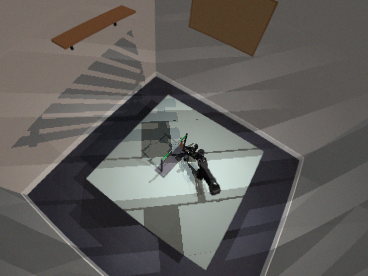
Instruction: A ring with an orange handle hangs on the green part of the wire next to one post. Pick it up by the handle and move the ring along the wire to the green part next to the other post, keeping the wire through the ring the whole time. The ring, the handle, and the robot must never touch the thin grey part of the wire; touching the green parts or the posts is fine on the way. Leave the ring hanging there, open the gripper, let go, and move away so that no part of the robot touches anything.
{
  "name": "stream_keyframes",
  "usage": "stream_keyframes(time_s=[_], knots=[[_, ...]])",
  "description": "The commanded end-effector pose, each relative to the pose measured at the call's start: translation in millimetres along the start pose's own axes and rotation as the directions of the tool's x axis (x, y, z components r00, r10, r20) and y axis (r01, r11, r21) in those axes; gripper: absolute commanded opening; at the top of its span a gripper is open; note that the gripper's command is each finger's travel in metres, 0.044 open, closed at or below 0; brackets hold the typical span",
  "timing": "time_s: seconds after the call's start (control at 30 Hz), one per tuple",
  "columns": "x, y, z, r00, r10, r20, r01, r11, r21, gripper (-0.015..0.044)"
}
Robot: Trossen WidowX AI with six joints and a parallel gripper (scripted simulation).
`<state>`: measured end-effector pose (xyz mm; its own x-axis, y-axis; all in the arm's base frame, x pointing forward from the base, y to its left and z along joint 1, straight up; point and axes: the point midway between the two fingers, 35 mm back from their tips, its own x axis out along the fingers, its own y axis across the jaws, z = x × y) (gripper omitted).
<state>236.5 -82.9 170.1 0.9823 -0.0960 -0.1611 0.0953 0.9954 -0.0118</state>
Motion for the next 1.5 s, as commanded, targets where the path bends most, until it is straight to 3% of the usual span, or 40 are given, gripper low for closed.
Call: stream_keyframes(time_s=[0.0,1.47], knots=[[5.8,-1.4,1.1,1.0,-0.003,-0.001,0.003,1.0,0.004,0.016],[63.3,1.6,-2.5,1.0,-0.003,0.006,0.003,1.0,0.005,0.016]])
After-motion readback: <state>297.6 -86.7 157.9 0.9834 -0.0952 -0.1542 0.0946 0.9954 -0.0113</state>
